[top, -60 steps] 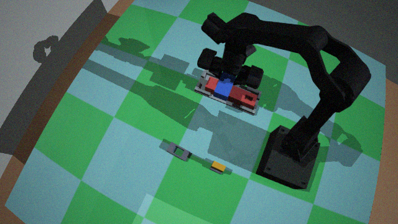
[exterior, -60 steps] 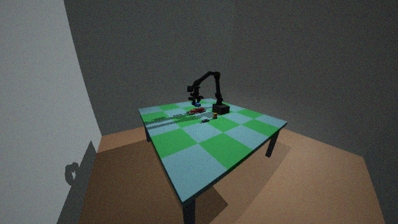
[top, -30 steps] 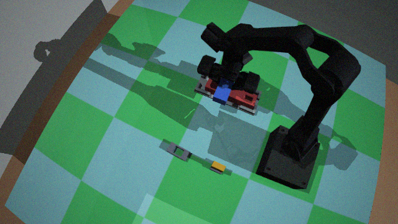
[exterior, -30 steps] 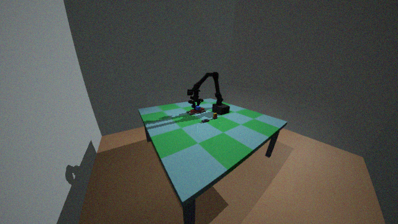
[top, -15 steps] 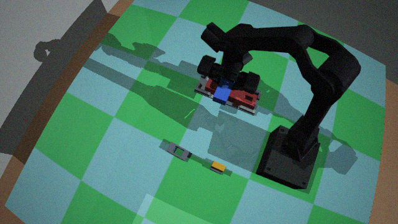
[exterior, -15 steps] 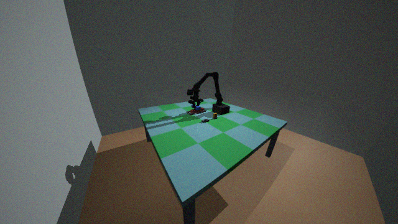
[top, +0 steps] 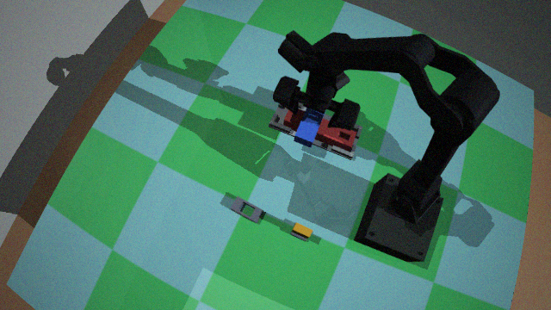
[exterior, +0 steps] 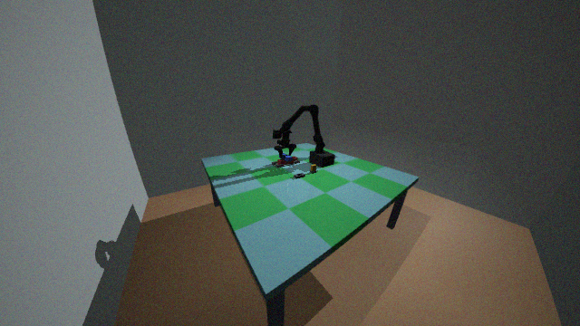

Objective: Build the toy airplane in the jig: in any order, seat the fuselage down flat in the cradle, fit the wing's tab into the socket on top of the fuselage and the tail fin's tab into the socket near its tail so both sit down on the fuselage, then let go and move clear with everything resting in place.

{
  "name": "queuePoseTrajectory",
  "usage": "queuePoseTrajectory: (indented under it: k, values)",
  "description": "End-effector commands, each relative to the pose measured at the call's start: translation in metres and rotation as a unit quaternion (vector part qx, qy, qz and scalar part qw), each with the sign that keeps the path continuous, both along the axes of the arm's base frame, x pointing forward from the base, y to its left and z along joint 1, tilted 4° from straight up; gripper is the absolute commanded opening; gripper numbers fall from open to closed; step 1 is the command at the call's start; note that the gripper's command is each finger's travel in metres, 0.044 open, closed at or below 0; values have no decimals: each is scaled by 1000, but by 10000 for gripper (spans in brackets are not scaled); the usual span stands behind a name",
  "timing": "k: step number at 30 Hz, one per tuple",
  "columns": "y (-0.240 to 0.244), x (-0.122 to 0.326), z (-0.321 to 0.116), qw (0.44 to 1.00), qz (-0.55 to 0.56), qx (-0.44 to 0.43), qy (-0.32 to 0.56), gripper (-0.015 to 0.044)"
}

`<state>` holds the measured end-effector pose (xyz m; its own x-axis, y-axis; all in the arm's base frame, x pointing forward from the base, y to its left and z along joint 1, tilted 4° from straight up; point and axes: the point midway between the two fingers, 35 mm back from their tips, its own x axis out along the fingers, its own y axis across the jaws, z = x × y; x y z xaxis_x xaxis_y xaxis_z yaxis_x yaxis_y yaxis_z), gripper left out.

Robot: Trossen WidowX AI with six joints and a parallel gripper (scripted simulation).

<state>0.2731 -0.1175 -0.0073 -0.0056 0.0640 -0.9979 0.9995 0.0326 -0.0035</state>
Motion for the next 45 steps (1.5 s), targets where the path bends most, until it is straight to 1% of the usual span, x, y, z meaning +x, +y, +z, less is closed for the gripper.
queuePoseTrajectory:
  k: [1, 6, 7, 10, 12, 20, 22, 24, 28, 32, 36, 38, 45]
  values:
    - [0, 0, 0, 1000, 0, 0, 0, 440]
    - [0, 0, 3, 1000, 0, 0, 0, 440]
    - [-1, 2, 11, 1000, 0, 0, 0, 440]
    - [-5, 3, 60, 1000, -2, -2, -1, 440]
    - [-5, 1, 83, 1000, -2, -2, -1, 440]
    - [-7, 5, 86, 1000, 5, -2, -2, 440]
    - [-7, 5, 86, 998, 66, -2, -6, 440]
    - [-7, 5, 86, 987, 161, -2, -11, 440]
    - [-7, 6, 86, 938, 346, -1, -23, 440]
    - [-7, 6, 86, 855, 518, 0, -33, 440]
    - [-7, 6, 86, 746, 664, 1, -42, 440]
    - [-7, 6, 86, 726, 687, 1, -43, 440]
    - [-7, 6, 86, 726, 687, 1, -43, 440]
